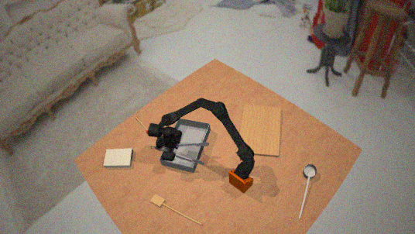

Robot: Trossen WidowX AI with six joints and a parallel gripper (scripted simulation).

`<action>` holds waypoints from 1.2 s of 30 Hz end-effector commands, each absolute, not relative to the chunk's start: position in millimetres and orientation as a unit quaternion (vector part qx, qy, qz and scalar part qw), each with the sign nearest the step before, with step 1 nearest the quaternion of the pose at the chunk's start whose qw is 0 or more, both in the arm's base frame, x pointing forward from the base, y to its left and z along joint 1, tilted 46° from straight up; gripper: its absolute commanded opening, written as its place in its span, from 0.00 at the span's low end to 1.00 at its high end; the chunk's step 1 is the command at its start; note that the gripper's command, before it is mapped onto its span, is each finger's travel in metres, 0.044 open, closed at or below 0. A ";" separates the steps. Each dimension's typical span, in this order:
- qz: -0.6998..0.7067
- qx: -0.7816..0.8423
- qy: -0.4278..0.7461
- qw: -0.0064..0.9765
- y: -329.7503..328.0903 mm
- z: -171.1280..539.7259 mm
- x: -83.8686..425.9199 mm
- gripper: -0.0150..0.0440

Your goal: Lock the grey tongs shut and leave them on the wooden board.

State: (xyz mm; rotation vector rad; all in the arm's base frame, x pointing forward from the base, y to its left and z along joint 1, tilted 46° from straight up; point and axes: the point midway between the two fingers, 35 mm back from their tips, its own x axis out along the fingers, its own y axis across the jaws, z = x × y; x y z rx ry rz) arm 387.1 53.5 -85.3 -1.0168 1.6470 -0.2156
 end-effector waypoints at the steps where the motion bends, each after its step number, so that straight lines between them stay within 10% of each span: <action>1: -0.092 -0.431 0.699 0.562 53.6 -84.9 387.2 0.75; 36: -0.092 -0.431 0.699 0.562 53.6 -84.9 387.2 0.36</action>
